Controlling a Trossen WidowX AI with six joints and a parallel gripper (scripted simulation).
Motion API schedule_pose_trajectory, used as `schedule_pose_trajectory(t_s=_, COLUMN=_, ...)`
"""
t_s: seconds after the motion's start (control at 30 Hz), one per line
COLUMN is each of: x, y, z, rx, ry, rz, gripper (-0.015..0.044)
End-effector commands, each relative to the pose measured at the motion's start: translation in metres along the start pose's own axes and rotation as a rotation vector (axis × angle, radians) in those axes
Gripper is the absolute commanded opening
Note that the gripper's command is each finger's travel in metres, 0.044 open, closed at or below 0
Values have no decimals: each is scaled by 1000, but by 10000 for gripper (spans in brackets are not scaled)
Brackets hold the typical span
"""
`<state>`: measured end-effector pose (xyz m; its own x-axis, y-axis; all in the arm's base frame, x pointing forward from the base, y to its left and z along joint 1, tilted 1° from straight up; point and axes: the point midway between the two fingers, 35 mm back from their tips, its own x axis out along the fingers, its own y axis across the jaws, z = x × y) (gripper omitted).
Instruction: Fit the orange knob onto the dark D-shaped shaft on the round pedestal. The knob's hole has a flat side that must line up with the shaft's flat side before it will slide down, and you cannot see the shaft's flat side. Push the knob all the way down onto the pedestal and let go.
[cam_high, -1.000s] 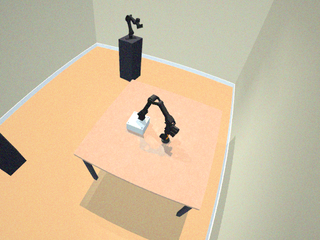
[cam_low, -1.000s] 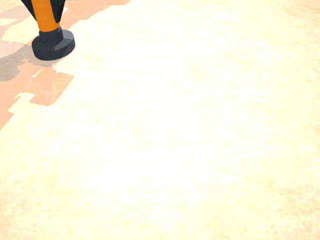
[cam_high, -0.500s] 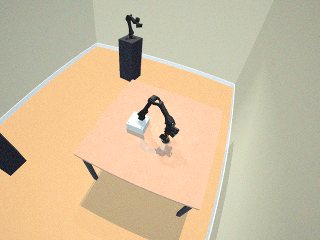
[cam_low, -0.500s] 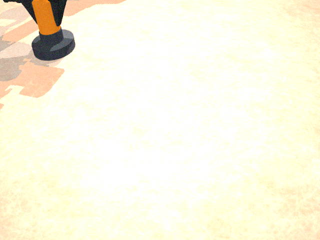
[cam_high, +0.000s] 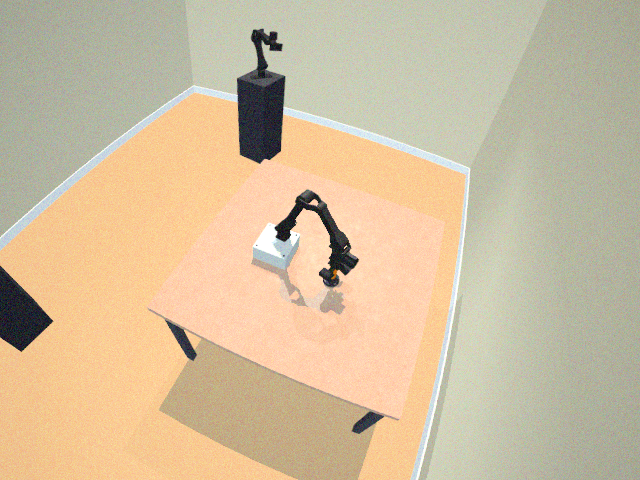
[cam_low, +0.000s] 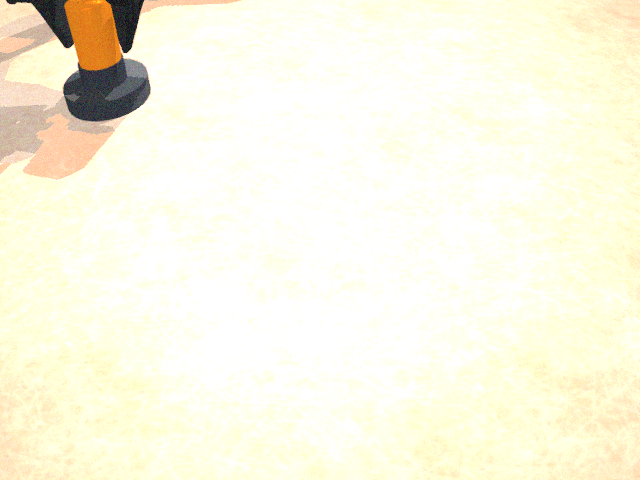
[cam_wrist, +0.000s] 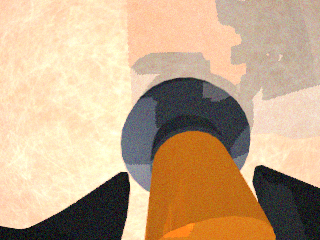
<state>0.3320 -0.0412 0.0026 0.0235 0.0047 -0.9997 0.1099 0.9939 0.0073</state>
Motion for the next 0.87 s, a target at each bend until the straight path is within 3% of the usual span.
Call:
schedule_pose_trajectory(t_s=0.0, x=0, y=0, z=0, rx=0, ry=-1, rz=0, gripper=394)
schedule_pose_trajectory(t_s=0.07, x=0, y=0, z=0, rx=0, ry=-1, rz=0, gripper=440)
schedule_pose_trajectory(t_s=0.27, x=-3, y=0, z=1, rx=0, ry=-1, rz=0, gripper=440)
schedule_pose_trajectory(t_s=0.47, x=-92, y=0, z=1, rx=0, ry=-1, rz=0, gripper=440)
schedule_pose_trajectory(t_s=0.83, x=-96, y=0, z=5, rx=0, ry=-1, rz=0, gripper=440)
